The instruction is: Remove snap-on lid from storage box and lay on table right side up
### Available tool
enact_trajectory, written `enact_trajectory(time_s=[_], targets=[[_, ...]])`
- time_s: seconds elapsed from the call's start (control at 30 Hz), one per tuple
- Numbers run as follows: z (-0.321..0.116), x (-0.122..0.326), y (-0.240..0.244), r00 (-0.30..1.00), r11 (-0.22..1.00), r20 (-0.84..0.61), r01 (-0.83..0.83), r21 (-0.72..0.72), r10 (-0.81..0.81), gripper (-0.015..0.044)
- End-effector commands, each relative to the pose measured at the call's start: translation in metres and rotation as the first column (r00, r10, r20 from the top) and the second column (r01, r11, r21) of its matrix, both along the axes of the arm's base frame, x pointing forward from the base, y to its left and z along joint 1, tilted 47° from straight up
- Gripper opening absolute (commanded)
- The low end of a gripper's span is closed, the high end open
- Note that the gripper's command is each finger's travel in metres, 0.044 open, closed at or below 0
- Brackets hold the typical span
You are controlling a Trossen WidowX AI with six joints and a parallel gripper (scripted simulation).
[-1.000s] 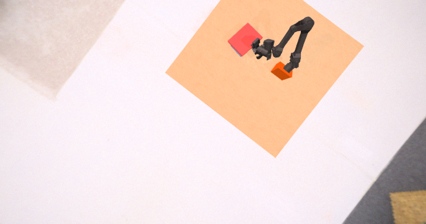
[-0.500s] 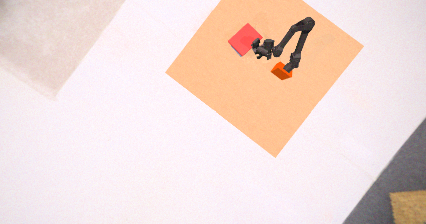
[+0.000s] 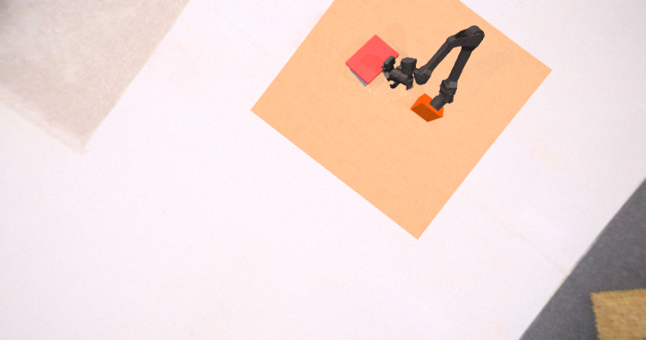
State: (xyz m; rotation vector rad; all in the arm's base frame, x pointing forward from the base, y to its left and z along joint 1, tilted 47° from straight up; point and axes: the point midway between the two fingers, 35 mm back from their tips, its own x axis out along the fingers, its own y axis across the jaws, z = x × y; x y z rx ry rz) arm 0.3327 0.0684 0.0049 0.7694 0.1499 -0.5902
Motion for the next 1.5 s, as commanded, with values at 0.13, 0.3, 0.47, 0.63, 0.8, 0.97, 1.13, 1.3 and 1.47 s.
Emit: enact_trajectory(time_s=[0.13, 0.3, 0.47, 0.63, 0.8, 0.97, 1.13, 1.3, 1.47], targets=[[0.011, 0.003, 0.011, 1.0, 1.0, 0.011, -0.003, 0.009, 0.003, 0.0], [0.016, 0.005, 0.016, 1.0, 1.0, 0.011, -0.003, 0.009, 0.003, 0.0], [0.021, 0.006, 0.021, 1.0, 1.0, 0.011, -0.003, 0.009, 0.003, 0.0], [0.026, 0.008, 0.025, 1.0, 1.0, 0.011, -0.003, 0.009, 0.003, 0.0], [0.031, 0.011, 0.03, 1.0, 1.0, 0.011, -0.003, 0.01, 0.003, 0.0], [0.036, 0.014, 0.035, 1.0, 1.0, 0.011, -0.003, 0.01, 0.003, 0.0], [0.041, 0.017, 0.04, 1.0, 1.0, 0.011, -0.003, 0.01, 0.003, 0.0], [0.046, 0.018, 0.044, 1.0, 1.0, 0.011, -0.003, 0.01, 0.003, 0.0], [0.05, 0.017, 0.049, 1.0, 1.0, 0.011, -0.003, 0.01, 0.003, 0.0]])
